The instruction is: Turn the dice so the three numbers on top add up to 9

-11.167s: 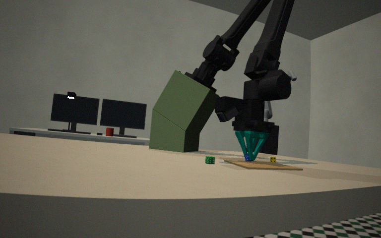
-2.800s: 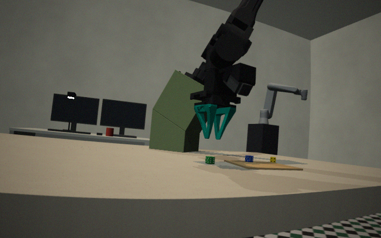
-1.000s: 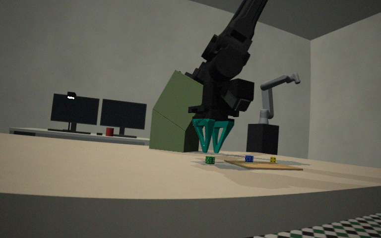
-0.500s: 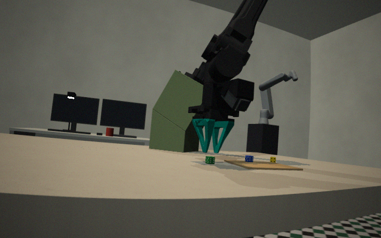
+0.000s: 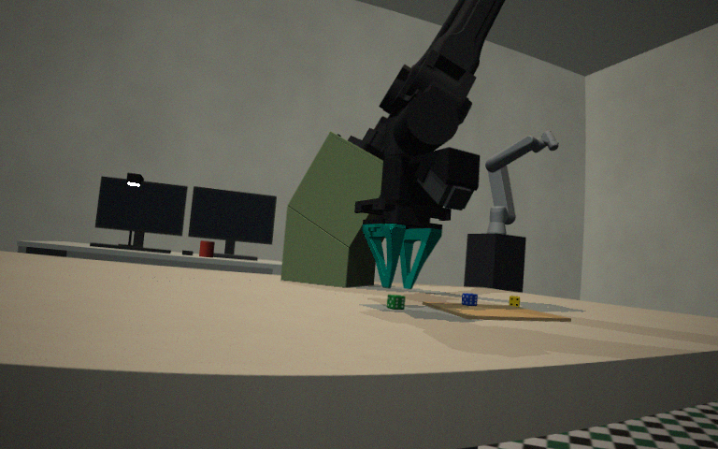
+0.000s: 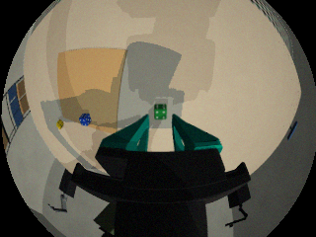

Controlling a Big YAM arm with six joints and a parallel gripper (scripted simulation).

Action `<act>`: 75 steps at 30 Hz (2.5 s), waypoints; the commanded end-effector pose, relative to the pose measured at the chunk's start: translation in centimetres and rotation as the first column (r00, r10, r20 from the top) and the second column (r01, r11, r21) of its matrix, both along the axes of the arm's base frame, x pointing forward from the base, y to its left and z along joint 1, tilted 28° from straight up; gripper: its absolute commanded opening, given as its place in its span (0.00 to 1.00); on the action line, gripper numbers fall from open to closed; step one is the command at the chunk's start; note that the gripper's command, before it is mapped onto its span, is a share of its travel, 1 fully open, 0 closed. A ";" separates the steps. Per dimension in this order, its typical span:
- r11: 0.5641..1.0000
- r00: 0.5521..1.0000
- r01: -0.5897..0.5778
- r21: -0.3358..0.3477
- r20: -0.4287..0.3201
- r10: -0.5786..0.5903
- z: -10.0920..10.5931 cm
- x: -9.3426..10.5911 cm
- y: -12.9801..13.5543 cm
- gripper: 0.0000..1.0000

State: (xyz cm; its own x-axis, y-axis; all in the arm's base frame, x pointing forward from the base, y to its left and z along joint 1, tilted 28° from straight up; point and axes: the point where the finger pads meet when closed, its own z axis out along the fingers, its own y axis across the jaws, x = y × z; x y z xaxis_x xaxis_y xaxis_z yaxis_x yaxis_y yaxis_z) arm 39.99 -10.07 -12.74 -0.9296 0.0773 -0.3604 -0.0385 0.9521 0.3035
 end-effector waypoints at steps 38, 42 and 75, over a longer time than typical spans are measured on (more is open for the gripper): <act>1.000 1.000 0.010 0.001 0.001 -0.010 0.1 0.5 -0.1 0.30; 1.000 1.000 0.010 0.001 0.002 -0.010 0.1 0.5 -0.1 0.30; 1.000 1.000 0.010 -0.001 0.005 -0.010 0.0 0.1 0.0 0.30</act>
State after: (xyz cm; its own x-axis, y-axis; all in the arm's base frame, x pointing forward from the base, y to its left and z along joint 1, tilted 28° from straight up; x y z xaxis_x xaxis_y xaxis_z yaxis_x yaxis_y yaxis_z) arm 40.07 -10.11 -12.71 -0.9291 0.0771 -0.3617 -0.0389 0.9522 0.3028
